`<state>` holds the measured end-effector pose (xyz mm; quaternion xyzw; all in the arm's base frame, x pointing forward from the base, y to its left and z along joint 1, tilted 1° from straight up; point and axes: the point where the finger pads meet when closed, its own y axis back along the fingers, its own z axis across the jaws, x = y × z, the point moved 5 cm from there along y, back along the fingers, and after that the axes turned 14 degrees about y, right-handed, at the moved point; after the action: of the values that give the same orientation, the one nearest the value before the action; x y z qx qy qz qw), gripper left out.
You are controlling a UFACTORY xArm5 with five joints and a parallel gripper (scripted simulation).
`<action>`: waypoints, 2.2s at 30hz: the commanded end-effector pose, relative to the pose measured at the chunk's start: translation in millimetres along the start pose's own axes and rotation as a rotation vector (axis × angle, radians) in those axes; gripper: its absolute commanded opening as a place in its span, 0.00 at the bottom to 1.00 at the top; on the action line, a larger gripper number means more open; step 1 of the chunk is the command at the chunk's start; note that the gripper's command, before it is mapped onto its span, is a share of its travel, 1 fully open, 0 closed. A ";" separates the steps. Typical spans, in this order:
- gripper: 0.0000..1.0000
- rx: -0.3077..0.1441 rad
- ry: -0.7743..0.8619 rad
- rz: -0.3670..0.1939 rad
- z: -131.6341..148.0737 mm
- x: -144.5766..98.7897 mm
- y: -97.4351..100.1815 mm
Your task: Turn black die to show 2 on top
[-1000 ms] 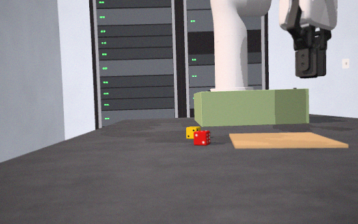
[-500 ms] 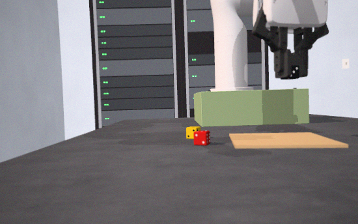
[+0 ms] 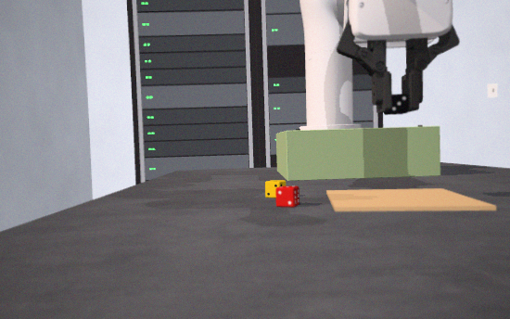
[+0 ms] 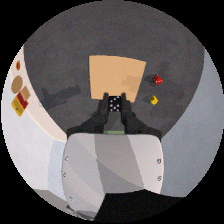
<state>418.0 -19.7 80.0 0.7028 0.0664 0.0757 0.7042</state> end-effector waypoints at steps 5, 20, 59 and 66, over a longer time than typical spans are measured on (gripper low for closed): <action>0.15 -0.023 -0.004 0.091 -0.9 -4.0 0.2; 0.15 -0.107 -0.005 0.428 -6.8 -24.5 -3.7; 0.15 -0.209 -0.005 0.843 -12.6 -46.3 -27.4; 0.15 -0.209 -0.005 0.843 -12.6 -46.3 -51.5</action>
<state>369.8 -16.5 42.2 0.5944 -0.2349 0.3599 0.6797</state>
